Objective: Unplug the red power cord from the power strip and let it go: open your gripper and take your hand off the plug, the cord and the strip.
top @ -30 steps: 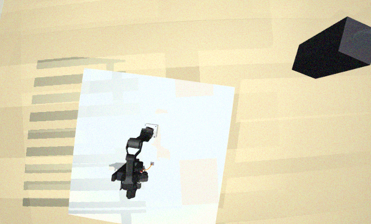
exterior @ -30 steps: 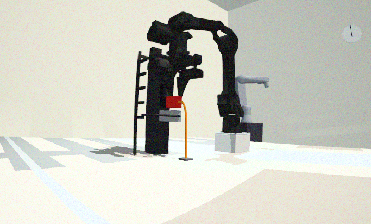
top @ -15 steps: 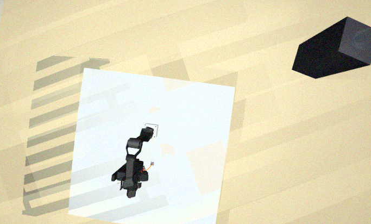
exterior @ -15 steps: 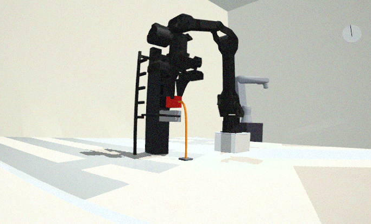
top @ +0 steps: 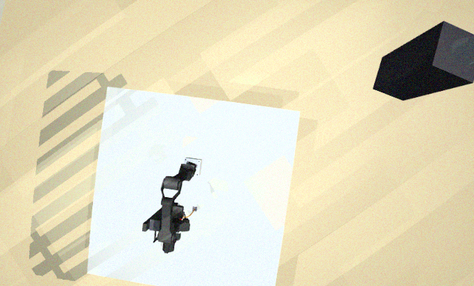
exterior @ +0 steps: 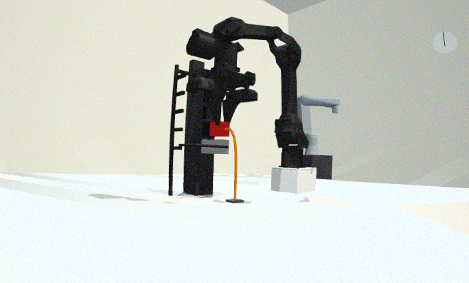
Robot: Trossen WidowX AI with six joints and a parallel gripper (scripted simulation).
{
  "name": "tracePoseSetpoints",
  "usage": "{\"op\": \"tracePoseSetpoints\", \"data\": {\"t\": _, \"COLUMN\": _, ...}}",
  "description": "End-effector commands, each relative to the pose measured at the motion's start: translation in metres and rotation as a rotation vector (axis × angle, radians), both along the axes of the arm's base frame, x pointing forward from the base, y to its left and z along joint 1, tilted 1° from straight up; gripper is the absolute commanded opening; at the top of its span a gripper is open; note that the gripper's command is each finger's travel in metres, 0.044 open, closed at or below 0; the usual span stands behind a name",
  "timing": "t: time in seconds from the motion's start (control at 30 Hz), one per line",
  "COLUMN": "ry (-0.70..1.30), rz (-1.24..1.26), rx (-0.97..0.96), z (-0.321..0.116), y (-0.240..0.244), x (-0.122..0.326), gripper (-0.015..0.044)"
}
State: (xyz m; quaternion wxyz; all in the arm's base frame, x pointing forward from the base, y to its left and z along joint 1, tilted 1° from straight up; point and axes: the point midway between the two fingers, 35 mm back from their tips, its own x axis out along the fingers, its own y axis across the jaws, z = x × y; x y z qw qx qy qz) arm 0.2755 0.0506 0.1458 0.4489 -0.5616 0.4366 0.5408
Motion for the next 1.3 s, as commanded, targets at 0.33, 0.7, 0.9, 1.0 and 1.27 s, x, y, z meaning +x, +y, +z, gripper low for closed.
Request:
{"op": "tracePoseSetpoints", "data": {"t": 0.33, "ry": 0.0, "rz": 0.008, "rx": 0.02, "z": 0.002, "y": 0.029, "x": -0.004, "gripper": 0.0}}
{"op": "tracePoseSetpoints", "data": {"t": 0.7, "ry": 0.002, "rz": 0.009, "rx": 0.022, "z": 0.003, "y": 0.046, "x": -0.009, "gripper": 0.0}}
{"op": "tracePoseSetpoints", "data": {"t": 0.9, "ry": 0.003, "rz": 0.01, "rx": 0.022, "z": 0.003, "y": 0.047, "x": -0.012, "gripper": 0.0052}}
{"op": "tracePoseSetpoints", "data": {"t": 1.0, "ry": 0.004, "rz": 0.011, "rx": 0.022, "z": 0.0, "y": 0.038, "x": -0.012, "gripper": 0.0131}}
{"op": "tracePoseSetpoints", "data": {"t": 1.27, "ry": 0.004, "rz": 0.011, "rx": 0.022, "z": 0.0, "y": 0.038, "x": -0.012, "gripper": 0.0341}}
